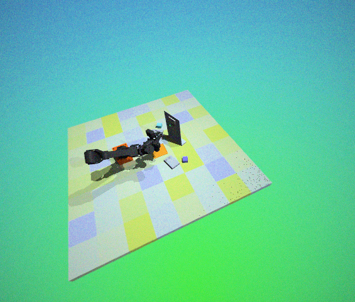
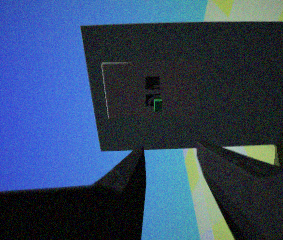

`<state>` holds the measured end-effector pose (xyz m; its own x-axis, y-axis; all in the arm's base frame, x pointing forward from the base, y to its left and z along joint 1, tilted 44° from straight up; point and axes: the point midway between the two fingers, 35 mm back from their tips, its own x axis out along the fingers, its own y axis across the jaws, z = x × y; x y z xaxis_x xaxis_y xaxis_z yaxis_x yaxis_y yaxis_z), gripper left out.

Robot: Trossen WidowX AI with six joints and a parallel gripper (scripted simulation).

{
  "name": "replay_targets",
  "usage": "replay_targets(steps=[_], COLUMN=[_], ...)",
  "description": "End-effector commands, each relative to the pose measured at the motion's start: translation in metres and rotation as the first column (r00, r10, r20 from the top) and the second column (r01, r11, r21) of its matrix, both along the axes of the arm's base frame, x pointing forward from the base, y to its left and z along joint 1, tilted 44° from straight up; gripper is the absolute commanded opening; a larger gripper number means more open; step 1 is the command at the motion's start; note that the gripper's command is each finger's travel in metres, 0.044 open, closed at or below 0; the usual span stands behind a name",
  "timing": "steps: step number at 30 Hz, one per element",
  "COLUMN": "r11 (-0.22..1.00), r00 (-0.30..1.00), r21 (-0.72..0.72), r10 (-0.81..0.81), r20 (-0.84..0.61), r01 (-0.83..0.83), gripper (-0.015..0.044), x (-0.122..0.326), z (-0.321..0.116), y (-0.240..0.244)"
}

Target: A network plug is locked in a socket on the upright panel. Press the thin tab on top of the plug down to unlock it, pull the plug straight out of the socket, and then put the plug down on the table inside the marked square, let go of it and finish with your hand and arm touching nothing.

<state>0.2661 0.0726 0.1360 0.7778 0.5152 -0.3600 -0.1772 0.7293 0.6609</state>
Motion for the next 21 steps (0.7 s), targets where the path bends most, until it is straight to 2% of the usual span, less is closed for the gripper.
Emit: replay_targets(steps=[1,9,21], r11=[0.997,0.997,0.997], r00=[0.997,0.997,0.997], r21=[0.068,0.068,0.068], r10=[0.031,0.031,0.032], r20=[-0.070,-0.071,-0.070], r01=[-0.027,-0.027,-0.027], gripper=[0.0156,0.0156,0.0156], x=[-0.011,-0.009,0.019], z=[-0.013,-0.013,-0.017], y=[0.007,0.007,0.019])
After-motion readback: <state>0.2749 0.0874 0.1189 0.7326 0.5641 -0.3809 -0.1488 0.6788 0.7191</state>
